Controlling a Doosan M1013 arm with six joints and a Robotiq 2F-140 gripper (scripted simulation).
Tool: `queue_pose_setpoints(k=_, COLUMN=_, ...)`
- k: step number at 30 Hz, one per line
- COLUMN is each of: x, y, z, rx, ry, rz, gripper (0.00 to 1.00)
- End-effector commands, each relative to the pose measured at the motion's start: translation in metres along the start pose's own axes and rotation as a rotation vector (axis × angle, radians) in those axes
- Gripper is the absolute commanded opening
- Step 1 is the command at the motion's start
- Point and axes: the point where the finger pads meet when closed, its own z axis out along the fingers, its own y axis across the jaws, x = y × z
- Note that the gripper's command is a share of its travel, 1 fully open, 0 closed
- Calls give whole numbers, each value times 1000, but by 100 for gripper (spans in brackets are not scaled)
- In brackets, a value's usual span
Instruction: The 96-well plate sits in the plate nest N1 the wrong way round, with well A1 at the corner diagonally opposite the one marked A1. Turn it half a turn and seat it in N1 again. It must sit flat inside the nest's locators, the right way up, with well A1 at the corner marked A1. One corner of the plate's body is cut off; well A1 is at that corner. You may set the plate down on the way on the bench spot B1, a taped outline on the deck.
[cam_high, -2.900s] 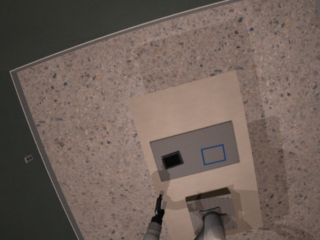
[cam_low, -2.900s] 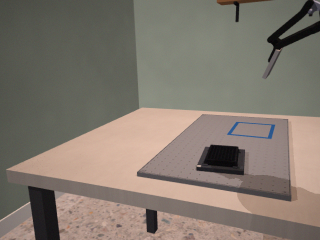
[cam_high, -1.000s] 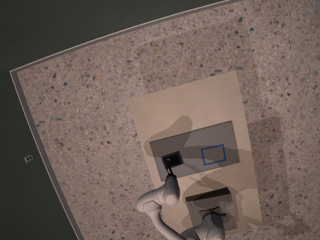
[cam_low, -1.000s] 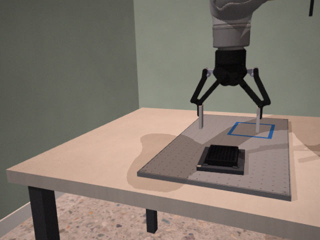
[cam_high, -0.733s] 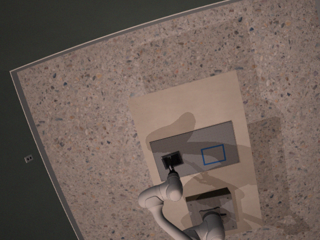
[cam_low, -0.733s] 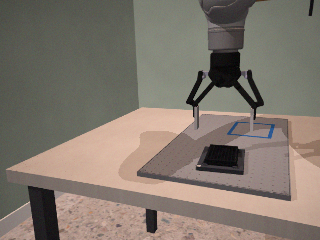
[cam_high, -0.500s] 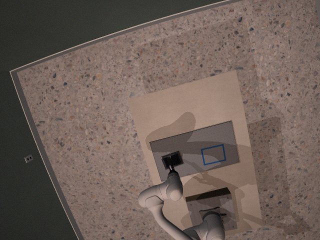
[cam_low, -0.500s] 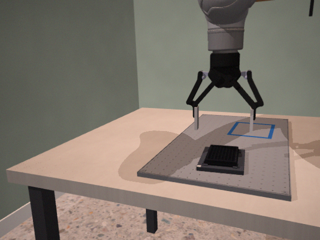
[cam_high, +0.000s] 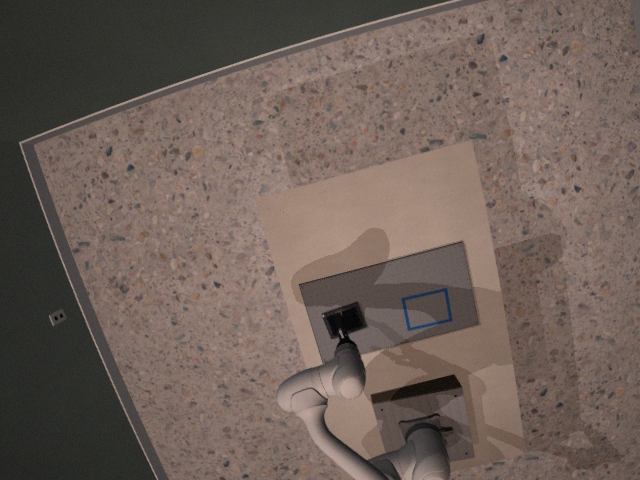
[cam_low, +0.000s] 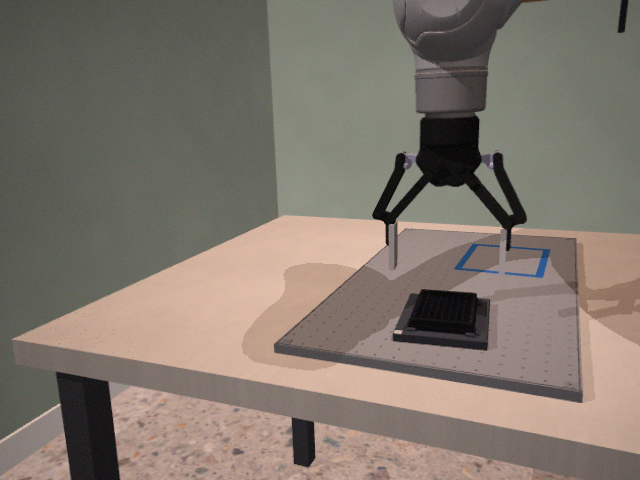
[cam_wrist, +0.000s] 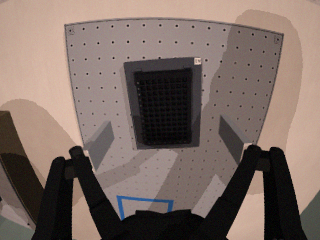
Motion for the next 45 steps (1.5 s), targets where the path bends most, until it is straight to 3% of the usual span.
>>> queue_pose_setpoints(k=1, x=0, y=0, z=6, rx=0, ry=0, rz=0, gripper=100)
queue_pose_setpoints(k=30, x=0, y=0, z=47, rx=0, ry=0, rz=0, gripper=100)
queue_pose_setpoints(k=44, x=0, y=0, z=48, rx=0, ry=0, rz=0, gripper=100)
queue_pose_setpoints(k=45, x=0, y=0, z=48, rx=0, ry=0, rz=0, gripper=0)
